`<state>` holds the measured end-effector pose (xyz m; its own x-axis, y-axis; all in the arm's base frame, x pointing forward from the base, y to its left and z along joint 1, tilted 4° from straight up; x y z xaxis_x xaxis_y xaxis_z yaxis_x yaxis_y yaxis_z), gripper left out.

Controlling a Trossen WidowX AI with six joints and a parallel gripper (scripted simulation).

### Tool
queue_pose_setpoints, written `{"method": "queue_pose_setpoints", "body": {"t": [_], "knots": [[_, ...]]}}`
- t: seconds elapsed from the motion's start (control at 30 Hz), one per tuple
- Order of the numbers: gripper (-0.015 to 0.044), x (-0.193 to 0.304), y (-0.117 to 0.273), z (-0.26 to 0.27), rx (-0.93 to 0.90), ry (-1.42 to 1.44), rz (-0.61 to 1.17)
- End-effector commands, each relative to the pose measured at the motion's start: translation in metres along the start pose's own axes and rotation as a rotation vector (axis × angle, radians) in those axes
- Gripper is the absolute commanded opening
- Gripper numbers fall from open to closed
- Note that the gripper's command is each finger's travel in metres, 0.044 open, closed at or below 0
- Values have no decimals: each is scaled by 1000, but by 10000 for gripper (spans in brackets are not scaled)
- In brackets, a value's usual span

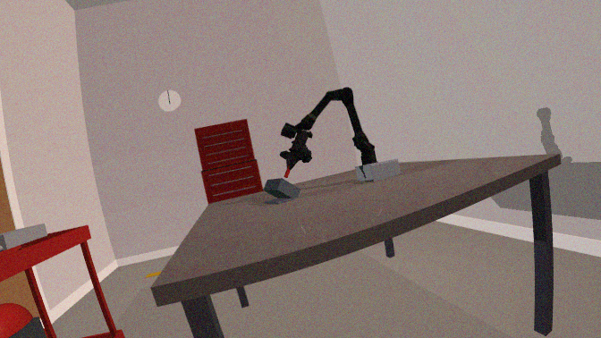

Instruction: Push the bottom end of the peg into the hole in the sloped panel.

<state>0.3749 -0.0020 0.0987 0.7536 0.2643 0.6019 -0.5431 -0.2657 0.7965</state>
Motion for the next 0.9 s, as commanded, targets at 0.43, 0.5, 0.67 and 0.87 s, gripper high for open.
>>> {"method": "queue_pose_setpoints", "body": {"t": [0.43, 0.5, 0.67, 0.87], "knots": [[0, -3, -12, 0, 3, -26, -2], [0, -3, -15, 0, 4, -26, -1], [0, -3, -21, -1, 4, -26, -1], [0, -4, -29, 0, 4, -26, -1]]}}
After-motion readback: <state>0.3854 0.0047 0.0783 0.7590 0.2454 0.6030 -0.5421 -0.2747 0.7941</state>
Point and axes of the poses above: the point midway between the two fingers, 35 mm back from their tips, its own y axis back along the fingers, its own z axis across the jaws, x = y × z, the point moved 2 cm from there along y, back along the fingers, and after that the axes turned 13 degrees about -y, right-handed, at the moved point
